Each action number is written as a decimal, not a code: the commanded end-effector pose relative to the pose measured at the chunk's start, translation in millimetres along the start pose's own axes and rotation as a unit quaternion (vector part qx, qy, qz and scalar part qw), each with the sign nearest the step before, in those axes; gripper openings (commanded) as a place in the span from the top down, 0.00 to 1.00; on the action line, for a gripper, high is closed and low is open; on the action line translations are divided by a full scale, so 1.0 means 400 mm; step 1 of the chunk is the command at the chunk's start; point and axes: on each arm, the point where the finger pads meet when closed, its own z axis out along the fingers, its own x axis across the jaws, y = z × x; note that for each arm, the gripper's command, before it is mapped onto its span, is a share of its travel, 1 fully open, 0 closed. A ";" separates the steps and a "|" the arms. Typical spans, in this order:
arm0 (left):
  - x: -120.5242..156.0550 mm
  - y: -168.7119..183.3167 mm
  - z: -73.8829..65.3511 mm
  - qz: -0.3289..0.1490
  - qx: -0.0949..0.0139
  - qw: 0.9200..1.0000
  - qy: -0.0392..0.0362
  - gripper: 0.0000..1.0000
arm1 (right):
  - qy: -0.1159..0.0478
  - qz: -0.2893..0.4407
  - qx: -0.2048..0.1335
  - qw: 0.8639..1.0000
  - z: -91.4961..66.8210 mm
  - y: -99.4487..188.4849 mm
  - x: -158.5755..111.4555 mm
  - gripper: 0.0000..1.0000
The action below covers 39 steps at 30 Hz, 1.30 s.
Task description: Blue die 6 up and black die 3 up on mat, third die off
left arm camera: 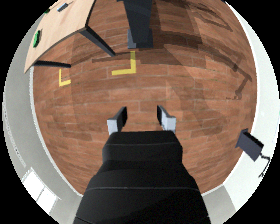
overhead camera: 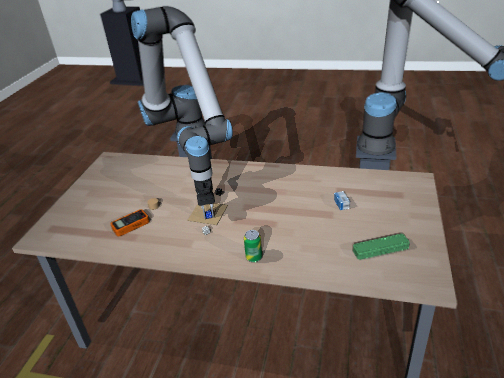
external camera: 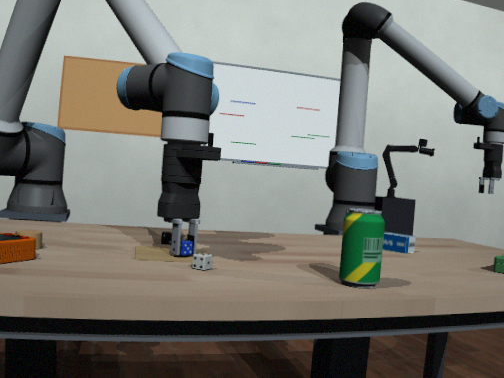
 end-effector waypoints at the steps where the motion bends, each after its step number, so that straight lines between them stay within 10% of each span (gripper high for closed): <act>1: 0.000 0.002 -0.002 0.000 -0.001 1.000 0.000 0.00 | 0.000 0.000 0.001 1.000 -0.003 -0.002 0.000 0.51; 39: 0.000 0.002 -0.002 0.000 -0.001 1.000 0.000 0.00 | 0.000 0.000 0.001 1.000 0.006 -0.002 0.000 0.51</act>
